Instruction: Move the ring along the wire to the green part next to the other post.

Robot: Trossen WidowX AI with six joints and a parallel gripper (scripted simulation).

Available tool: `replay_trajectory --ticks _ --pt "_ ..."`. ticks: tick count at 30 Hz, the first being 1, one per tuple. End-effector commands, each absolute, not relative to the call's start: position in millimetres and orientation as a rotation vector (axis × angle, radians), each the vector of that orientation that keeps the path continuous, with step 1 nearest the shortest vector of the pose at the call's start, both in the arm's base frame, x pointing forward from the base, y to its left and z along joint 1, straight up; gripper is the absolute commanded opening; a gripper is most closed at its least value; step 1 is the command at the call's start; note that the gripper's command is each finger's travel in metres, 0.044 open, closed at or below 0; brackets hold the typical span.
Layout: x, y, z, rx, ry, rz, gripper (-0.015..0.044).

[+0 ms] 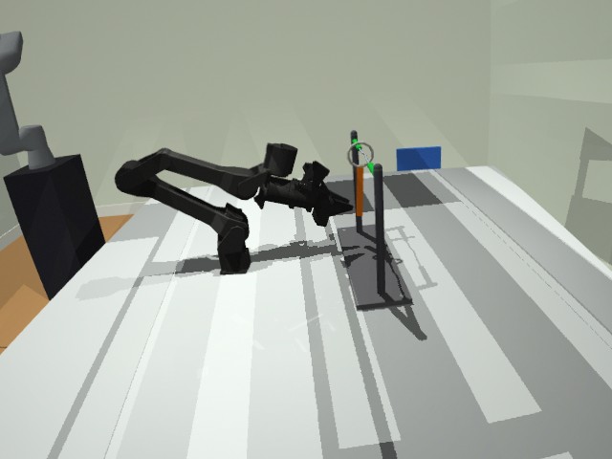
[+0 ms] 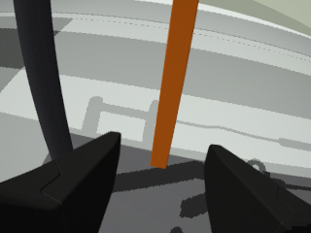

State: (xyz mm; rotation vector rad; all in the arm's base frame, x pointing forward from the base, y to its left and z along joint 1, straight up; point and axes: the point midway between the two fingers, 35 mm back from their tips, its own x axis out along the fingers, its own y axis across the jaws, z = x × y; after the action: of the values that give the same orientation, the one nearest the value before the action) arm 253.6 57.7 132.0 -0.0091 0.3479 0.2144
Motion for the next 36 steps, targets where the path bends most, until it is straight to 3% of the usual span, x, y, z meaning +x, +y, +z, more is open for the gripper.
replay_trajectory --ticks 1,29,36 --pt "246 55 131 -0.005 0.353 0.207 0.016" --pt "240 54 132 -0.005 0.353 0.206 0.016" --pt "214 49 143 -0.007 0.35 0.213 0.0344"
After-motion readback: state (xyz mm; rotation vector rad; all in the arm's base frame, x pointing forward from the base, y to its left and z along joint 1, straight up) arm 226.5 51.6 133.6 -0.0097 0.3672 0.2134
